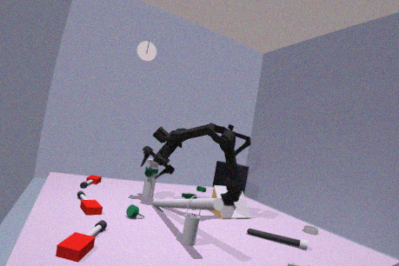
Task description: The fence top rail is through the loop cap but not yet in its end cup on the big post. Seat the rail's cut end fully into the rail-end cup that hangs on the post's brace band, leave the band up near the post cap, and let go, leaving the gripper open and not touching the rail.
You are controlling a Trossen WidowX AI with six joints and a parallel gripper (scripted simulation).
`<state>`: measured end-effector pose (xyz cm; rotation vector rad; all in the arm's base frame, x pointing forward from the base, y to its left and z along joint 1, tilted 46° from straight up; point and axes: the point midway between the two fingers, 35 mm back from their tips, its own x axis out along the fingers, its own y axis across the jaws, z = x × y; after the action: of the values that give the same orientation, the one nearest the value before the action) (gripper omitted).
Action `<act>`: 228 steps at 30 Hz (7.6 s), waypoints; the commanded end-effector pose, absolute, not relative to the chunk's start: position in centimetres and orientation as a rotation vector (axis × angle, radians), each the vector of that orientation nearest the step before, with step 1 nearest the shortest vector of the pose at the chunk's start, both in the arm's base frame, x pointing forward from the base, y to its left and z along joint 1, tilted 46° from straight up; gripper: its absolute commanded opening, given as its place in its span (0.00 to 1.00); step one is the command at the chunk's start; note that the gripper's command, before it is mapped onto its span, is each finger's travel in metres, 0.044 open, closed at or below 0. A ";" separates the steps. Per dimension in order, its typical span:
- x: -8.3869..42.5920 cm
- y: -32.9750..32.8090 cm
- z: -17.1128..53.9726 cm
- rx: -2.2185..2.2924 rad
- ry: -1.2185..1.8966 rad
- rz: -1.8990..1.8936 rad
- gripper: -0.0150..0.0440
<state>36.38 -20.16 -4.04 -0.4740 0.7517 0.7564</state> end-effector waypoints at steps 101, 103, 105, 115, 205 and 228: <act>33.6 -17.8 -6.0 -0.712 0.409 0.946 0.25; 33.6 -17.8 -6.0 -0.717 0.402 0.950 0.25; 33.4 -17.8 -6.0 -0.723 0.392 0.954 0.25; 33.7 -17.8 -6.0 -0.710 0.412 0.945 0.25; 34.4 -7.3 10.5 -0.408 0.729 1.264 1.00; 34.7 -3.8 8.1 -0.600 0.606 1.437 1.00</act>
<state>34.73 -5.36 9.24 -0.6059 0.6060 1.4209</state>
